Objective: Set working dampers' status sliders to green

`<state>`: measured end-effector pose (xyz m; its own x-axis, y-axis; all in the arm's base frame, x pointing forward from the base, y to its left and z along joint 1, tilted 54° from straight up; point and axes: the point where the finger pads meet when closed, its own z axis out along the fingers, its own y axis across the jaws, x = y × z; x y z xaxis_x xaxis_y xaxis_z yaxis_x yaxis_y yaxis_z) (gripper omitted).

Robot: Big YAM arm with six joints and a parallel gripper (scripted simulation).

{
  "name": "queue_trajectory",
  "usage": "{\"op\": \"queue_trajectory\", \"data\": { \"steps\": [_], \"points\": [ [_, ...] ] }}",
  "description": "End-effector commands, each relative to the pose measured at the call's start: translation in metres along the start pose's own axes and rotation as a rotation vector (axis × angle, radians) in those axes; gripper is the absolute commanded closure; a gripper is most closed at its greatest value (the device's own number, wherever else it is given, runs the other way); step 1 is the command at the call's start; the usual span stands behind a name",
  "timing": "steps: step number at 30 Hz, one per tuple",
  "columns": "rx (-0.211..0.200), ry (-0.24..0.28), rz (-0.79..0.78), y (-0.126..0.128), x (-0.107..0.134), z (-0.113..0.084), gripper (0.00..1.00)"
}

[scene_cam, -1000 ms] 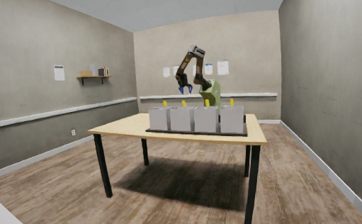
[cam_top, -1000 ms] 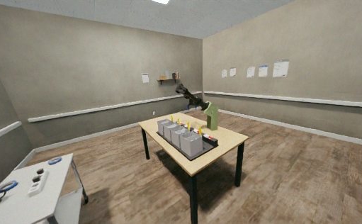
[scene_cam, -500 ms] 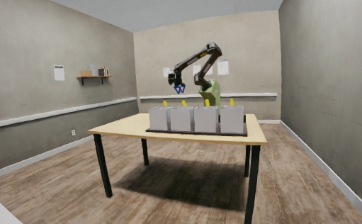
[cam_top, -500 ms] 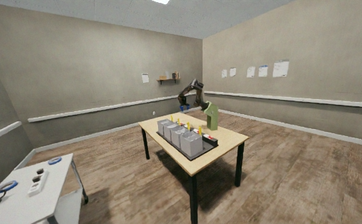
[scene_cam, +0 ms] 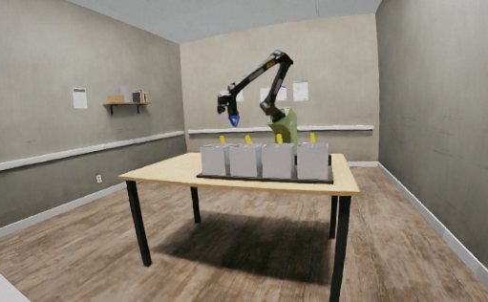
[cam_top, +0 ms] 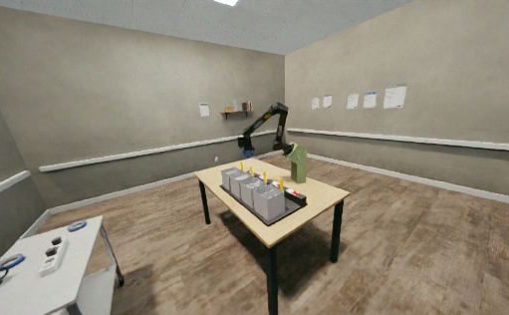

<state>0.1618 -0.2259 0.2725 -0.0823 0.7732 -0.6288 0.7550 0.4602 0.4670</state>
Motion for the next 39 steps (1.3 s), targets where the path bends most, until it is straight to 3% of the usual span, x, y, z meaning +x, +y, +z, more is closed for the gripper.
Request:
{"op": "queue_trajectory", "data": {
  "steps": [1, 5, 6, 29, 33, 34, 35, 39],
  "points": [
    [-0.018, -0.031, -0.167, 0.029, -0.033, -0.006, 0.00],
    [-0.018, -0.035, -0.240, 0.041, -0.042, -0.008, 0.00],
    [-0.013, -0.019, -0.321, 0.053, -0.048, -0.009, 0.00],
    [-0.006, -0.062, -1.015, 0.160, -0.134, -0.021, 0.00],
    [-0.006, -0.066, -1.072, 0.169, -0.141, -0.022, 0.00],
    [-0.006, -0.071, -1.077, 0.170, -0.141, -0.024, 0.00],
    [-0.001, -0.103, -1.080, 0.171, -0.143, -0.038, 0.00],
    [0.001, -0.107, -1.078, 0.170, -0.144, -0.040, 0.00]
  ]
}}
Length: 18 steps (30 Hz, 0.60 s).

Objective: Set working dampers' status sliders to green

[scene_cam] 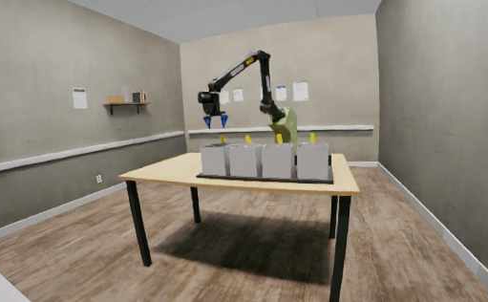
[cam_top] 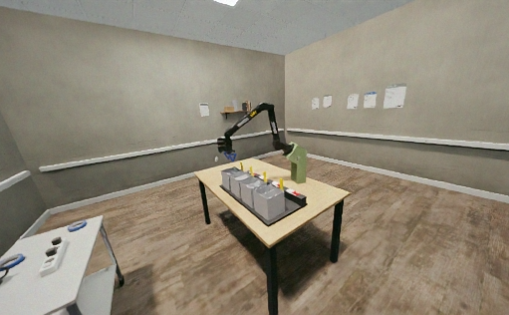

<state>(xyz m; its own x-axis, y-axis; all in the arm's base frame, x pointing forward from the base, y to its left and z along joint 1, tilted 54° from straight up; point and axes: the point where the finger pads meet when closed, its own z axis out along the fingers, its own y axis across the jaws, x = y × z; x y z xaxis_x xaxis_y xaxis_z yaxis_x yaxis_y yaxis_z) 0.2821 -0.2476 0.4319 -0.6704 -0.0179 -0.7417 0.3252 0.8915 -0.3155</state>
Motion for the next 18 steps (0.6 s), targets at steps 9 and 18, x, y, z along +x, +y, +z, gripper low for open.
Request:
{"op": "queue_trajectory", "data": {
  "steps": [9, 18],
  "points": [
    [0.024, -0.042, -0.035, -0.0091, -0.0211, -0.0159, 0.64],
    [0.024, -0.042, -0.035, -0.0091, -0.0211, -0.0159, 0.64]
  ]
}}
